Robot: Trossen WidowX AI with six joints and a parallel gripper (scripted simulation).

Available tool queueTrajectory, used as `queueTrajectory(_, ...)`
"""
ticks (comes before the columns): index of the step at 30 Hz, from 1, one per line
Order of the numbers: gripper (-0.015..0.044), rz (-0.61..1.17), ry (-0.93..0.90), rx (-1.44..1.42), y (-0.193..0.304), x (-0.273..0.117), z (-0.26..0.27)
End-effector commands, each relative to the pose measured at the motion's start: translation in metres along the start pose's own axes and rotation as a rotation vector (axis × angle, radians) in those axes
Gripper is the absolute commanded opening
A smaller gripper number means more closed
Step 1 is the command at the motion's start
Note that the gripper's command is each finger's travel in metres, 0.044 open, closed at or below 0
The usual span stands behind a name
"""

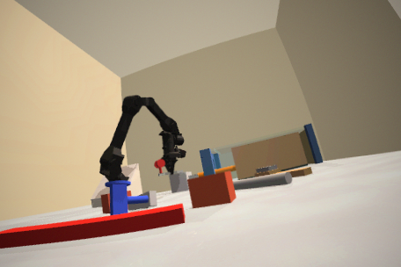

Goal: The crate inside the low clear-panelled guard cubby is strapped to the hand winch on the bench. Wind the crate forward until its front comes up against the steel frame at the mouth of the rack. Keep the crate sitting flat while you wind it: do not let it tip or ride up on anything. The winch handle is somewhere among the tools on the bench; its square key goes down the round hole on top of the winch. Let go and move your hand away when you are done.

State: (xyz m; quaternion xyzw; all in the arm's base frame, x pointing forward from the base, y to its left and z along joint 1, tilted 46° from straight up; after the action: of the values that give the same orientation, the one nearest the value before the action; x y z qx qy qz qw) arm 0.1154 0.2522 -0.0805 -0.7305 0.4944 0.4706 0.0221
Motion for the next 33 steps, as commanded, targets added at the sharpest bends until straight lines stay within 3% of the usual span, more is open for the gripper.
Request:
queueTrajectory(1,0.0000,0.009,-0.005,0.019,-0.0003,0.0041,0.0017)
queueTrajectory(19,0.0000,0.016,0.005,-0.155,-0.0012,0.0045,-0.0053)
queueTrajectory(33,0.0000,0.014,0.002,-0.114,-0.0007,0.0047,-0.0033)
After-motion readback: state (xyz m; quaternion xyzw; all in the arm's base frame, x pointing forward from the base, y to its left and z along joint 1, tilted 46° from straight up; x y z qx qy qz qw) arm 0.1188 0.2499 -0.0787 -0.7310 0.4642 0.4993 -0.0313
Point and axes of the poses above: the point midway between the two fingers, 35 mm back from their tips, its own x axis out along the fingers, its own z axis across the jaws, y = z × x, the point moved 6 cm from there along -x, back along the fingers, and after that the axes turned 1 degree about x, right-handed, at the moved point
